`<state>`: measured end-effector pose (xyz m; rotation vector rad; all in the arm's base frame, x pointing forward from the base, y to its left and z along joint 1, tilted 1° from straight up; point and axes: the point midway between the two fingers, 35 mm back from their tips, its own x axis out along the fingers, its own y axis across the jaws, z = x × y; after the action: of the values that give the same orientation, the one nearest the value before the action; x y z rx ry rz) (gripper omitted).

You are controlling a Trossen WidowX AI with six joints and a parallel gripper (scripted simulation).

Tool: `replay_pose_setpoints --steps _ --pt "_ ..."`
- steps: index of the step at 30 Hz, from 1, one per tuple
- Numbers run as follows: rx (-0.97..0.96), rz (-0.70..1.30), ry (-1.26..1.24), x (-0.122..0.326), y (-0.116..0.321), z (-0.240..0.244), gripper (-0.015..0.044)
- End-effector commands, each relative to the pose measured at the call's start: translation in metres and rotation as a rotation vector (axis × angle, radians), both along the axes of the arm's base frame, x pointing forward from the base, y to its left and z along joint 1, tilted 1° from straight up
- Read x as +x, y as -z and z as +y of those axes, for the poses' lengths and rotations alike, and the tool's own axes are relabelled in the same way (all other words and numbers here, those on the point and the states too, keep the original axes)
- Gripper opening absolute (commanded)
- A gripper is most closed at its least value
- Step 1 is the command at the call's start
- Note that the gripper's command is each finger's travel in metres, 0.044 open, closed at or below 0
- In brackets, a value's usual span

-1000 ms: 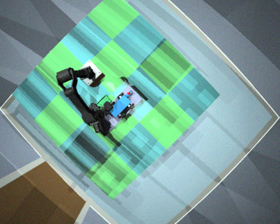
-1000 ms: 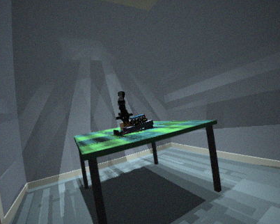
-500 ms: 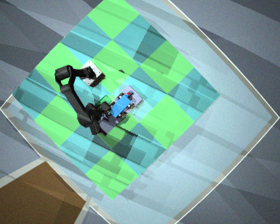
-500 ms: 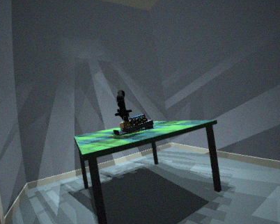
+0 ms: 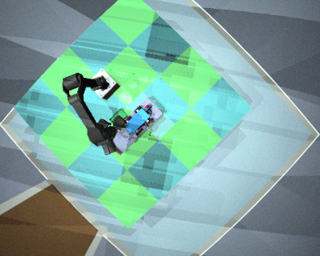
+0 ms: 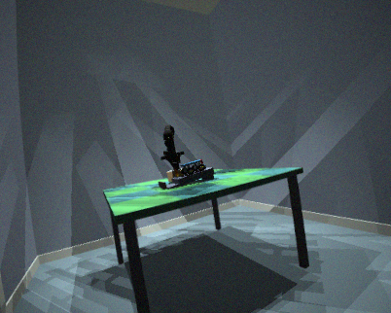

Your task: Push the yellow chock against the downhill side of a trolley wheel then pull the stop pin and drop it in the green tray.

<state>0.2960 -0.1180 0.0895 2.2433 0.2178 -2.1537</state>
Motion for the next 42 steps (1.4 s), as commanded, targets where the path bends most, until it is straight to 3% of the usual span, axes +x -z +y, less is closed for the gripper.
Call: replay_pose_setpoints --steps 1,5,23,42 --pt "-0.013 -0.066 -0.143 0.011 -0.014 0.014 0.019" --pt "-0.002 -0.086 -0.29 0.019 -0.018 0.034 0.019" --pt "0.132 -0.247 -1.417 0.024 -0.042 0.201 0.019" --pt "0.138 -0.255 -1.458 0.024 -0.029 0.21 0.019"
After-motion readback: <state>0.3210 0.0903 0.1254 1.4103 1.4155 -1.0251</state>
